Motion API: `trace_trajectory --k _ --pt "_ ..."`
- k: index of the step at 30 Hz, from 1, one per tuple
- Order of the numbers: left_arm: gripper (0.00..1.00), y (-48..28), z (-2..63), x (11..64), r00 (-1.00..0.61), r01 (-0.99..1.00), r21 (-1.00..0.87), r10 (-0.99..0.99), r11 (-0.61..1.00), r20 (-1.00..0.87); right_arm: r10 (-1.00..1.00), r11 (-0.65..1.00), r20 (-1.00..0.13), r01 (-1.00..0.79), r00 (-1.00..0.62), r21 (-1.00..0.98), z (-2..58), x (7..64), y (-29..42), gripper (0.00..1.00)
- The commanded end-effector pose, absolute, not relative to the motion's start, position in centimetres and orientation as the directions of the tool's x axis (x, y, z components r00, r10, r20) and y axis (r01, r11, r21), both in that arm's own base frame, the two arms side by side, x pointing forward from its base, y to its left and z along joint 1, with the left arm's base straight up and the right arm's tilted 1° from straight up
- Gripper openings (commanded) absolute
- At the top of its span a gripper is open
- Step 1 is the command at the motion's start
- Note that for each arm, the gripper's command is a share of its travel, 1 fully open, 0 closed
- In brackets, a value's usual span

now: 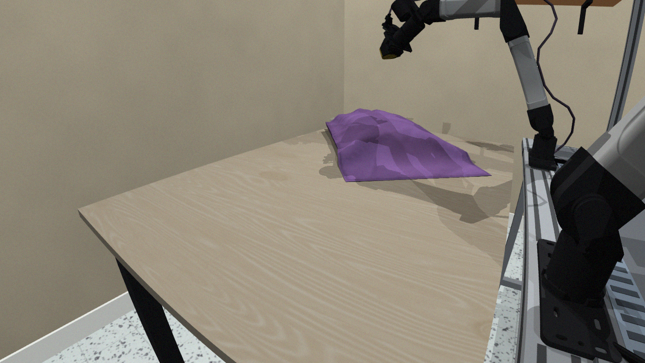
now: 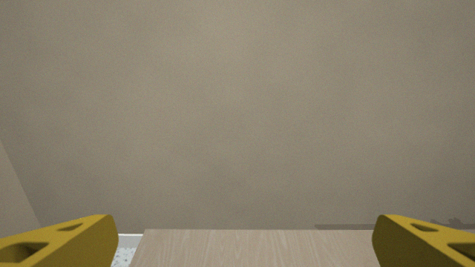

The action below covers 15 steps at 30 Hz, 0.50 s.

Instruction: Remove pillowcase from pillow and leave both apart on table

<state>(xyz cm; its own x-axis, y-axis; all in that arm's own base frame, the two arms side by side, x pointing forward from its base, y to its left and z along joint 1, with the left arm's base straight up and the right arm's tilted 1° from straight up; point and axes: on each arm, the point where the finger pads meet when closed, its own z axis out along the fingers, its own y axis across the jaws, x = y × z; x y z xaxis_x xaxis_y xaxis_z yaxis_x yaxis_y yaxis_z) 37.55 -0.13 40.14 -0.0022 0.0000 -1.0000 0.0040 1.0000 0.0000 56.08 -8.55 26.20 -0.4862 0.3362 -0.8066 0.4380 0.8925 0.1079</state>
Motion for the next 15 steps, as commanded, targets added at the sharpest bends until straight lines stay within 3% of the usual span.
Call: trace_trajectory --k 1,2,3,6,15 --pt "1.00 0.1 41.8 36.8 0.030 0.001 0.004 0.004 1.000 -1.000 0.395 0.850 -0.764 0.518 -0.510 0.094 24.5 56.8 -10.1 0.03" --pt "1.00 0.1 41.8 36.8 0.030 0.001 0.004 0.004 1.000 -1.000 0.404 0.843 -0.757 0.531 -0.514 0.090 24.0 57.1 -10.4 0.03" --pt "1.00 0.1 41.8 36.8 0.030 0.001 0.004 0.004 1.000 -1.000 0.377 0.866 -0.796 0.486 -0.474 0.121 27.0 57.2 -8.9 0.03" --pt "1.00 0.1 41.8 36.8 0.030 0.001 0.004 0.004 1.000 -1.000 0.408 0.841 -0.740 0.536 -0.535 0.076 22.2 57.7 -10.8 0.03" --pt "1.00 0.1 41.8 36.8 0.030 0.001 0.004 0.004 1.000 -1.000 0.476 0.781 -0.692 0.623 -0.543 0.049 18.7 58.9 -12.7 0.03"
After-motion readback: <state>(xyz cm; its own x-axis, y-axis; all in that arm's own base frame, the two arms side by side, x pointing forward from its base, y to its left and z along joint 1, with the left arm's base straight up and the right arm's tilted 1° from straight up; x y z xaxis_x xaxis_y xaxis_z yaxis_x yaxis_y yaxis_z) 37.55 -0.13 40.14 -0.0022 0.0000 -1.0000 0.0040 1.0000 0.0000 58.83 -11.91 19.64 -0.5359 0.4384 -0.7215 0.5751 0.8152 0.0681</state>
